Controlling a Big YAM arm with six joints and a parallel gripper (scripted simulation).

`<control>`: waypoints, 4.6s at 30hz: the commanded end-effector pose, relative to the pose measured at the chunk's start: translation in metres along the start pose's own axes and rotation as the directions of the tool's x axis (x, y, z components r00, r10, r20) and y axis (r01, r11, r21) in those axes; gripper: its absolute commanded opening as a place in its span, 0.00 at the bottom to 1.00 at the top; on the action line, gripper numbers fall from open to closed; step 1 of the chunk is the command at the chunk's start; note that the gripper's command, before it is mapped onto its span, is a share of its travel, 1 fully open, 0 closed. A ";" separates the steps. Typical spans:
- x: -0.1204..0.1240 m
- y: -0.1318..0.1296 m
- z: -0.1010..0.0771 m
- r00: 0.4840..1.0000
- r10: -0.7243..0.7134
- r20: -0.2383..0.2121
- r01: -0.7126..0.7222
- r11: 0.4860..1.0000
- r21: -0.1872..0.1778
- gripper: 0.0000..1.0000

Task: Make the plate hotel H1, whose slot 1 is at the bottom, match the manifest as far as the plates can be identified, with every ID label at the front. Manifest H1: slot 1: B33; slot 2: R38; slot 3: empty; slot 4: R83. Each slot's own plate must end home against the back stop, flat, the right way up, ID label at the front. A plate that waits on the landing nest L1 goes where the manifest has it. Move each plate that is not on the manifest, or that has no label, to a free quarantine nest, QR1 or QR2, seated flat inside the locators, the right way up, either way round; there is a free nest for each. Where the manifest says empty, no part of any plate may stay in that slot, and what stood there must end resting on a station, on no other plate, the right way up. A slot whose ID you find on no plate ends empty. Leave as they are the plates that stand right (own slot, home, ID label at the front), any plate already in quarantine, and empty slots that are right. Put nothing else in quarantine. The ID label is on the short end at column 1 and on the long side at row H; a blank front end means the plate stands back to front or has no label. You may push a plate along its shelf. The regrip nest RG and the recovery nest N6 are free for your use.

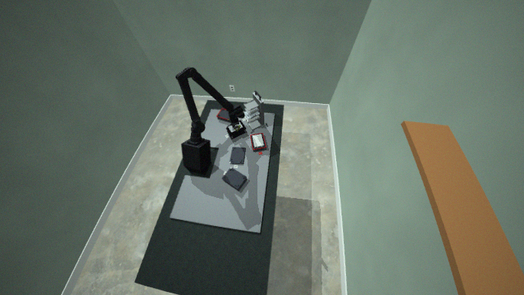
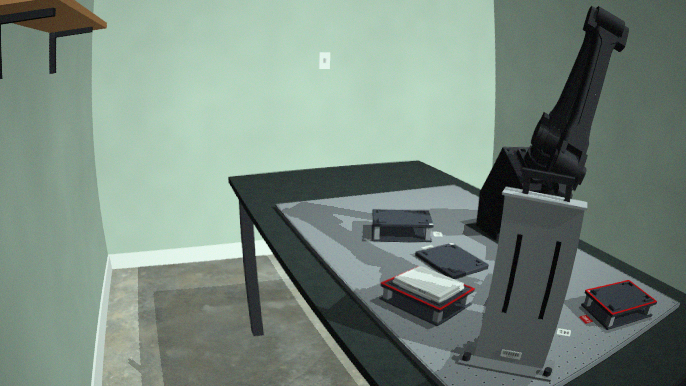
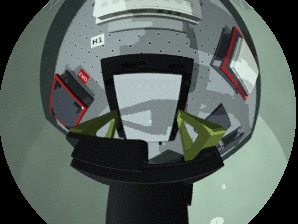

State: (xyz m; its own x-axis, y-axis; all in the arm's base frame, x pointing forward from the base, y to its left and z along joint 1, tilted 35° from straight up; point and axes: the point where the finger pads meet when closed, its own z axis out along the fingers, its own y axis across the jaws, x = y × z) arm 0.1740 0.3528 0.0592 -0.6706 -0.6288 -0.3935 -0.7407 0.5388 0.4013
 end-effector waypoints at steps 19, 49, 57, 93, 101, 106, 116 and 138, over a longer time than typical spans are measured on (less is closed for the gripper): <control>-0.025 0.004 -0.083 0.998 -0.019 0.065 0.020 1.000 -0.001 1.00; -0.023 0.005 -0.156 0.997 -0.026 0.072 0.025 1.000 0.004 1.00; -0.022 0.005 -0.176 0.997 -0.027 0.073 0.027 1.000 0.006 1.00; 0.003 -0.076 -0.183 0.998 -0.018 0.064 0.017 1.000 0.015 1.00; 0.011 -0.102 -0.183 0.981 -0.022 0.194 0.019 1.000 0.020 1.00; 0.016 -0.118 -0.183 0.962 -0.024 0.273 0.018 1.000 0.023 1.00; 0.027 -0.147 -0.179 0.923 -0.012 0.383 0.006 1.000 0.015 1.00; 0.032 -0.161 -0.182 0.744 -0.006 0.668 -0.003 1.000 0.013 1.00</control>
State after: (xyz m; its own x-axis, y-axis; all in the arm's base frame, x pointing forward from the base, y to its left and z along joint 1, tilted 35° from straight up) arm 0.2686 0.1490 0.1216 -0.5293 -0.1594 -0.8333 -0.7589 0.5282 0.3810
